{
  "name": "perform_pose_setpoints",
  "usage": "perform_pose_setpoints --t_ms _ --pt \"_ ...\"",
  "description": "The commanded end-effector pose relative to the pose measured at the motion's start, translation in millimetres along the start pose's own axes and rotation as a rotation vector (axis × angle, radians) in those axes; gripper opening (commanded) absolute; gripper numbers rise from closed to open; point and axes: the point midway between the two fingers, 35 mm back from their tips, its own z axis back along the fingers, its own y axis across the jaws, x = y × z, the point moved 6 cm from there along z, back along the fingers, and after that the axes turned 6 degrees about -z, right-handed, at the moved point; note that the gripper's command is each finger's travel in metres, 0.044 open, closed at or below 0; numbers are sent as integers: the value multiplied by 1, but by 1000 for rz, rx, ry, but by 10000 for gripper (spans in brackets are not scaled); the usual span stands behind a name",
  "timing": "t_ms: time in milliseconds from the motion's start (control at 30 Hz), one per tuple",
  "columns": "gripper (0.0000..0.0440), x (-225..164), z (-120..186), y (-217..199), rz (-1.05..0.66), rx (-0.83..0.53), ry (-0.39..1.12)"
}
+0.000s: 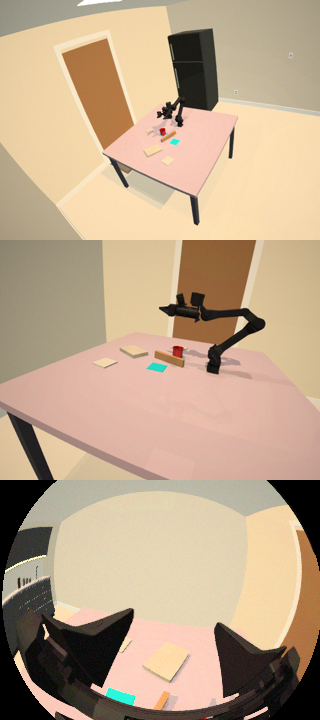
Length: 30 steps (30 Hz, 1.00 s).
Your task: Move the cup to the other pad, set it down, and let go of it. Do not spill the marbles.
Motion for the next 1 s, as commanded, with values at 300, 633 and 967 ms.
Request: perform_pose_setpoints --t_ms 300,633,967 --pt "138 -10 1 3 -58 -16 106" --pt "53 -18 -1 10 -124 -17 256" --pt "80 -21 -4 17 -188 -27 414"
